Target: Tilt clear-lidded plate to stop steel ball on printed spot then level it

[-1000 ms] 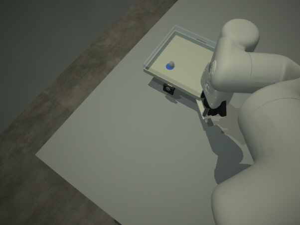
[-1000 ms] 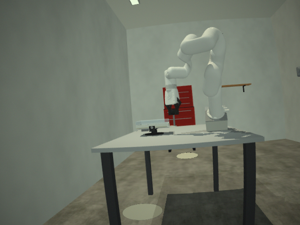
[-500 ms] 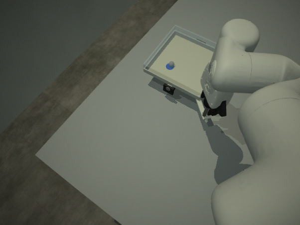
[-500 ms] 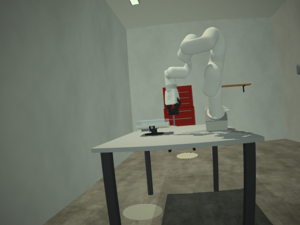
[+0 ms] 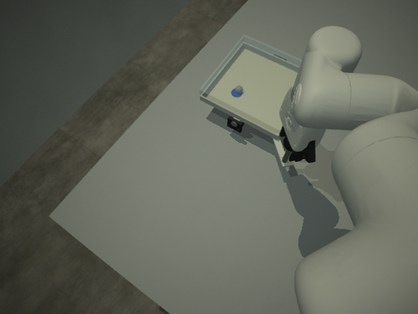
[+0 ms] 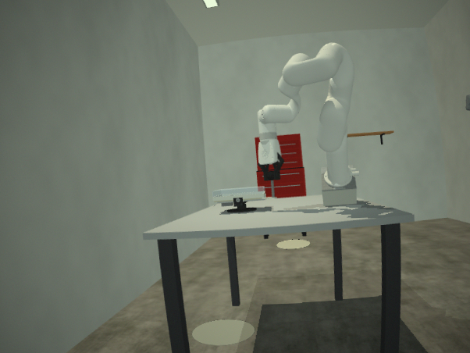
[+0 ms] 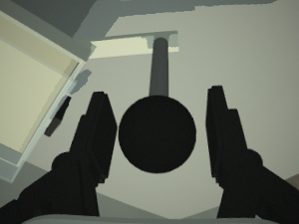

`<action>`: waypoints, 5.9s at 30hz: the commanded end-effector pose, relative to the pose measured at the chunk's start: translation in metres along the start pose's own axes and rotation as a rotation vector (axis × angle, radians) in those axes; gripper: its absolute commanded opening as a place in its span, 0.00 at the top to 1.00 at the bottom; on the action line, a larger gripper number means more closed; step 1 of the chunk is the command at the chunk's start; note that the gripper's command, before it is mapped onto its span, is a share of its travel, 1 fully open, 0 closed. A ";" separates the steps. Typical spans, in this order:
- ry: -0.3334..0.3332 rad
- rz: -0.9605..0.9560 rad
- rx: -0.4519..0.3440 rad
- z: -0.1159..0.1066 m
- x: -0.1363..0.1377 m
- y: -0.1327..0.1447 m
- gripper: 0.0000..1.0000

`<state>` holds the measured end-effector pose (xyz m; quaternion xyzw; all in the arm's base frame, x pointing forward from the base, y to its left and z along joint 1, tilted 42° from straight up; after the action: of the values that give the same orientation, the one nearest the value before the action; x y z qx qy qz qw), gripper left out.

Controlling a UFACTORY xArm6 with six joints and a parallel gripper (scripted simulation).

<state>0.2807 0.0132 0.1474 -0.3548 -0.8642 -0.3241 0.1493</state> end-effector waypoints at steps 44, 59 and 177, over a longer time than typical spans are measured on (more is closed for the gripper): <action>-0.003 -0.001 -0.001 -0.057 0.000 0.001 0.39; -0.003 -0.001 -0.001 -0.061 0.000 0.001 0.00; -0.003 -0.001 -0.001 -0.061 0.000 0.001 0.00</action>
<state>0.2823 -0.0263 0.1919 -0.3547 -0.8642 -0.3242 0.1491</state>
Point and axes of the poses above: the point where the finger pads meet when closed, its own z axis out along the fingers, its own x axis across the jaws, y = z × x, the point moved 8 cm from there along -z, back along the fingers, and after that the axes turned 12 degrees about z, right-handed, at the moved point
